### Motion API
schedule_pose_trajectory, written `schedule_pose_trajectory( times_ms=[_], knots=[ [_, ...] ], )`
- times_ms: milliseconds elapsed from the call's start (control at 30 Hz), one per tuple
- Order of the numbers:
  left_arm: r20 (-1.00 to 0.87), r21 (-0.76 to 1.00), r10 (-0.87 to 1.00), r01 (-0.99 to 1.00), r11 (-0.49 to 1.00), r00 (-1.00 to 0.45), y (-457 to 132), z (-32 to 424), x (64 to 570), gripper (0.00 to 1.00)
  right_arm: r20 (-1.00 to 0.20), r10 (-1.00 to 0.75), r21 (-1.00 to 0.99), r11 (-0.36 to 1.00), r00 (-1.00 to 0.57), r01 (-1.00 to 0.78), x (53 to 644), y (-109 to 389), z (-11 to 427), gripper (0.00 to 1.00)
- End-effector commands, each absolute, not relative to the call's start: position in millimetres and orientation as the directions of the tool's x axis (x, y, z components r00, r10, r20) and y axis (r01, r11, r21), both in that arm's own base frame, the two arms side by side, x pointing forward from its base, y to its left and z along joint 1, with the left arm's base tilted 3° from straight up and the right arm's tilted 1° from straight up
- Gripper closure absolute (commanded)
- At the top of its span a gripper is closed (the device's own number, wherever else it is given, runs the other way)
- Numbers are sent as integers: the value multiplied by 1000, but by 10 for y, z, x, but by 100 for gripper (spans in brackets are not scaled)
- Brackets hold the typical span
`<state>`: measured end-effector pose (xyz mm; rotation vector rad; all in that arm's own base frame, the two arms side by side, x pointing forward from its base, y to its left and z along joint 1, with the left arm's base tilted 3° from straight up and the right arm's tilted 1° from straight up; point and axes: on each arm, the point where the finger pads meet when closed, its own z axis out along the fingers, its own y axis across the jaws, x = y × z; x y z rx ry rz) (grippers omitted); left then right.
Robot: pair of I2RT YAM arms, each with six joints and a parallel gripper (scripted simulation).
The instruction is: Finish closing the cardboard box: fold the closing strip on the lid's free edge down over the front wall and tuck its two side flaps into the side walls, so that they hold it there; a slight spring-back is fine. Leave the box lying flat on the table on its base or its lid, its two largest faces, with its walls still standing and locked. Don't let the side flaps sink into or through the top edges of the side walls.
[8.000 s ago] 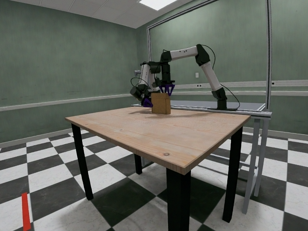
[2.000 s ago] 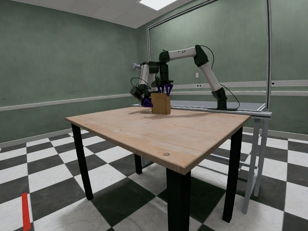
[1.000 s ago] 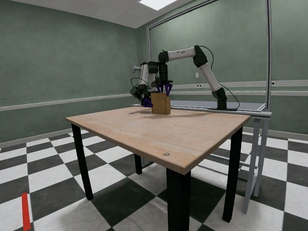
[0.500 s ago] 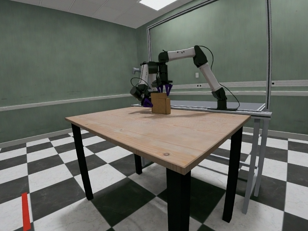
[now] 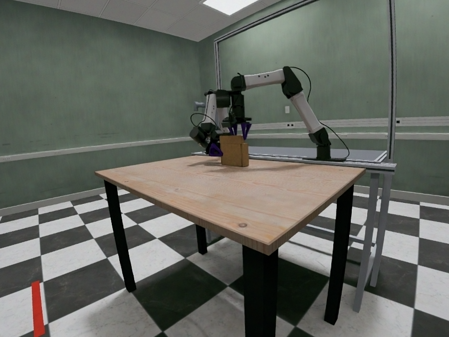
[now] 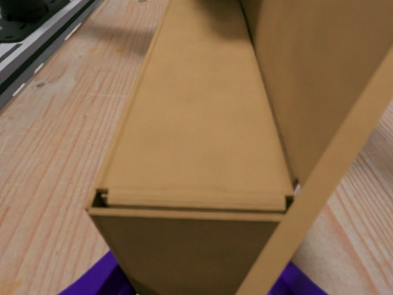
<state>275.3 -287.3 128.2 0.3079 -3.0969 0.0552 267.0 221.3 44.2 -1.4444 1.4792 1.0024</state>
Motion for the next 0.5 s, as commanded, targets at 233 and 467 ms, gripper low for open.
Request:
schedule_pose_trajectory(
  times_ms=[233,467],
  knots=[
    [41,-15,-216,-217,976,-975,-2870,1210,2782,46,-940,-341,-20,25,10,-999,2701,2231,482,55],
    [32,-29,-205,-205,978,-978,-2908,1264,2799,46,-940,-341,-20,25,10,-999,2701,2231,482,55]
  ],
)
